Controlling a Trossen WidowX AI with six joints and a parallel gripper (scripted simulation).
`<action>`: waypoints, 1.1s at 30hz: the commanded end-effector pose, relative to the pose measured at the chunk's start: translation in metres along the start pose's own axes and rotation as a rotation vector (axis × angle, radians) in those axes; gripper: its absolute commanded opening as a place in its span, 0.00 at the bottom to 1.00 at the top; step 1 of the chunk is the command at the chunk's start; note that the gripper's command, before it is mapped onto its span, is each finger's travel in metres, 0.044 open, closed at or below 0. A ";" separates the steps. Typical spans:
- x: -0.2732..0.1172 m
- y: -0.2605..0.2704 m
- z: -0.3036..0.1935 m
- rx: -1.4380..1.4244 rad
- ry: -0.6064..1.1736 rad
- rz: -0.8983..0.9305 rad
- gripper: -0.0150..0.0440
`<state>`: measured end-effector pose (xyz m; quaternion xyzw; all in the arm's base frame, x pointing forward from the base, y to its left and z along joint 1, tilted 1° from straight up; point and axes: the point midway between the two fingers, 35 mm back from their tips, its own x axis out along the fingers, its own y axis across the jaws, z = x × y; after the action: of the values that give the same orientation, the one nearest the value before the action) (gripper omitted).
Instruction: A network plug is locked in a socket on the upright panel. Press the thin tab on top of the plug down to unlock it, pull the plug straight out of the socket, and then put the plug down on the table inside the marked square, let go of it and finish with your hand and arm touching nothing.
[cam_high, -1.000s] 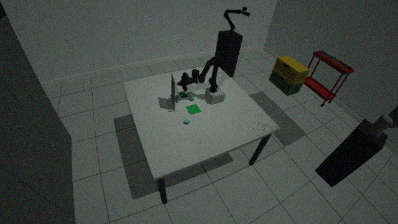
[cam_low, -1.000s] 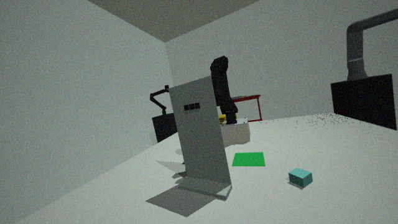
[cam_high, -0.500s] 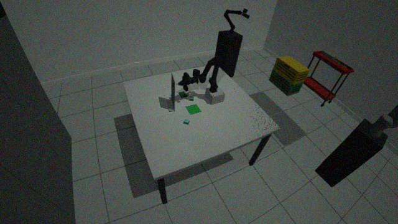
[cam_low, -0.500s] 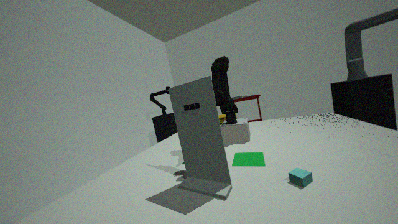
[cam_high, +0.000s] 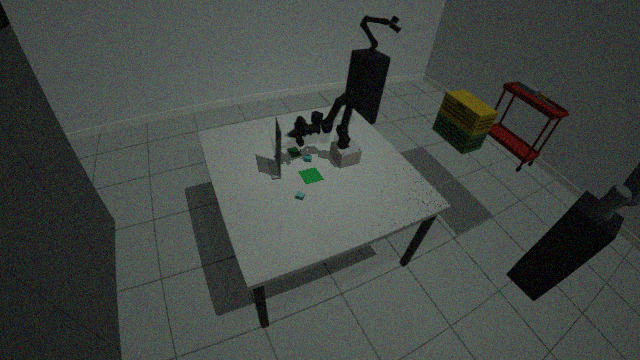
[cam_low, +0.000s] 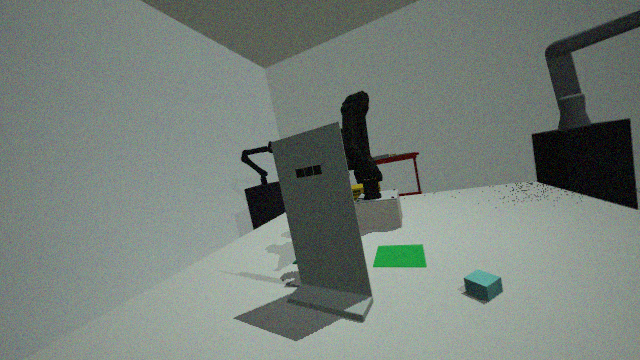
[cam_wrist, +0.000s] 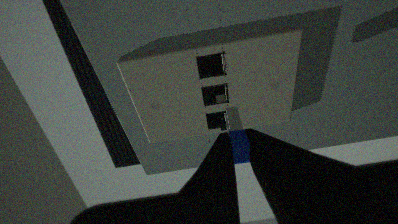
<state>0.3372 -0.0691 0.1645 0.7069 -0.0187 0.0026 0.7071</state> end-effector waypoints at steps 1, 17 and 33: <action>-0.003 0.002 -0.001 0.002 -0.003 0.005 0.25; -0.010 0.002 -0.003 0.002 -0.003 0.005 0.25; -0.017 0.002 -0.005 0.002 -0.003 0.004 0.25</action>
<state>0.3221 -0.0638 0.1640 0.7071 -0.0183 0.0022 0.7069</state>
